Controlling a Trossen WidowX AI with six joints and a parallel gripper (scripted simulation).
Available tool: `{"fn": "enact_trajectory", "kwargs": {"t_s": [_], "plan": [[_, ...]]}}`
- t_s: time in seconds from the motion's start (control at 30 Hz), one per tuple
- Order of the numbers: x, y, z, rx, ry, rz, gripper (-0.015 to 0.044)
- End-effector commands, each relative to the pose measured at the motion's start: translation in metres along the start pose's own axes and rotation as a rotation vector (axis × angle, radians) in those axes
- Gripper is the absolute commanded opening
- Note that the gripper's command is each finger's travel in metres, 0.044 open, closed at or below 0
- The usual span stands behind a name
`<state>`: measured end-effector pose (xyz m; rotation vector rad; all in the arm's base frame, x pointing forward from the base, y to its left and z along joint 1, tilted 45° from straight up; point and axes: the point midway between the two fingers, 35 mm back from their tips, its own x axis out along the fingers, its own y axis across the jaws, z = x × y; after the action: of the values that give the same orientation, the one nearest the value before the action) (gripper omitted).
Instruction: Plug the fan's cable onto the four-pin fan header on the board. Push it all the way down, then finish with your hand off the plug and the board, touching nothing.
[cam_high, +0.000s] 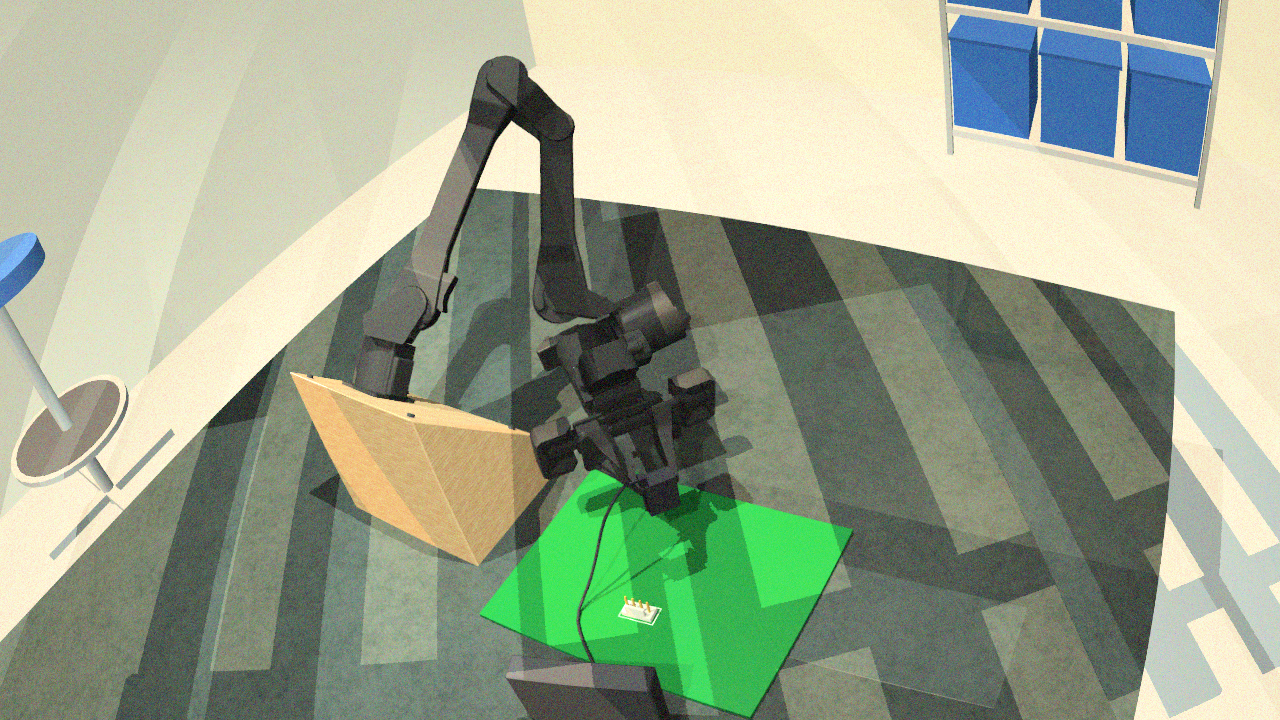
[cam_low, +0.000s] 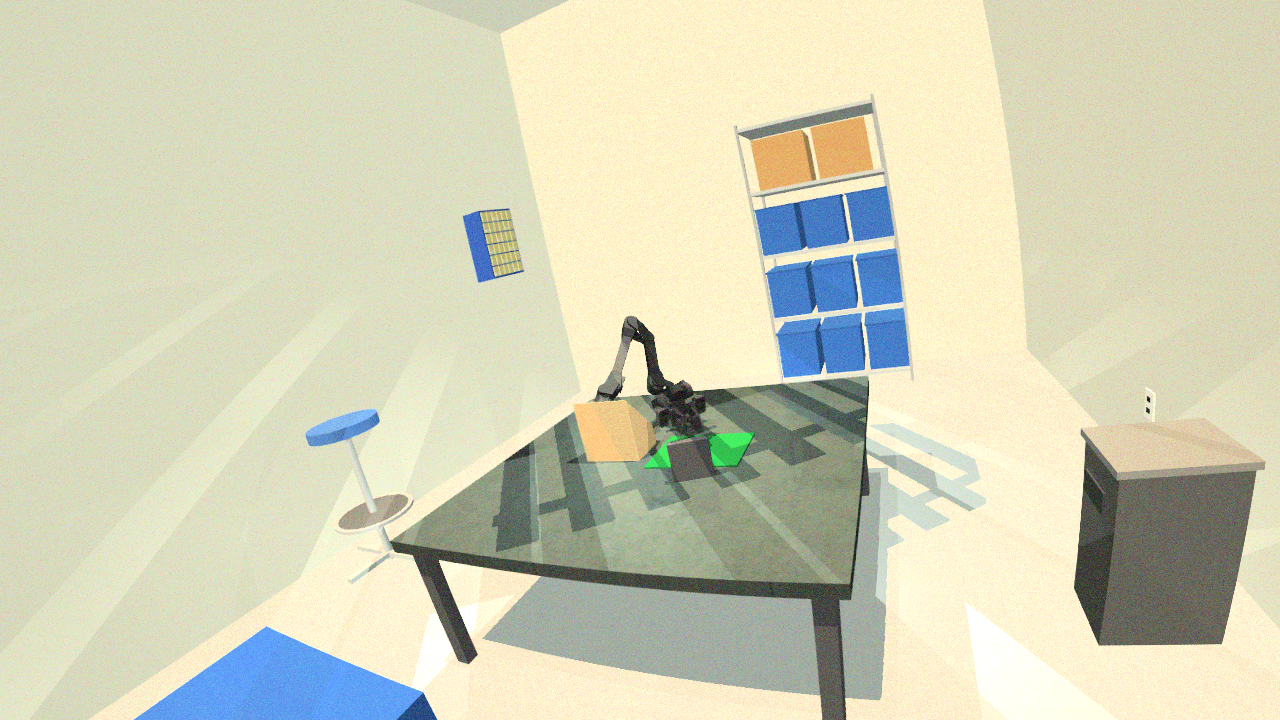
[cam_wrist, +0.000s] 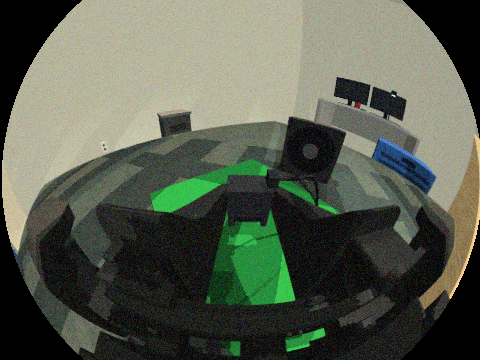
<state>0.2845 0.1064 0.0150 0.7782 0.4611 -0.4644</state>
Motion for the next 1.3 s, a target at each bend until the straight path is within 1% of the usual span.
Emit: {"fn": "enact_trajectory", "kwargs": {"t_s": [0.0, 0.53, 1.27], "plan": [[-0.001, 0.001, 0.002, -0.001, 0.002, 0.003, 0.0], [-0.001, 0.0, 0.005, 0.0, 0.001, 0.0, 0.0], [0.002, 0.004, -0.013, 0.001, 0.0, -0.004, 0.0]]}}
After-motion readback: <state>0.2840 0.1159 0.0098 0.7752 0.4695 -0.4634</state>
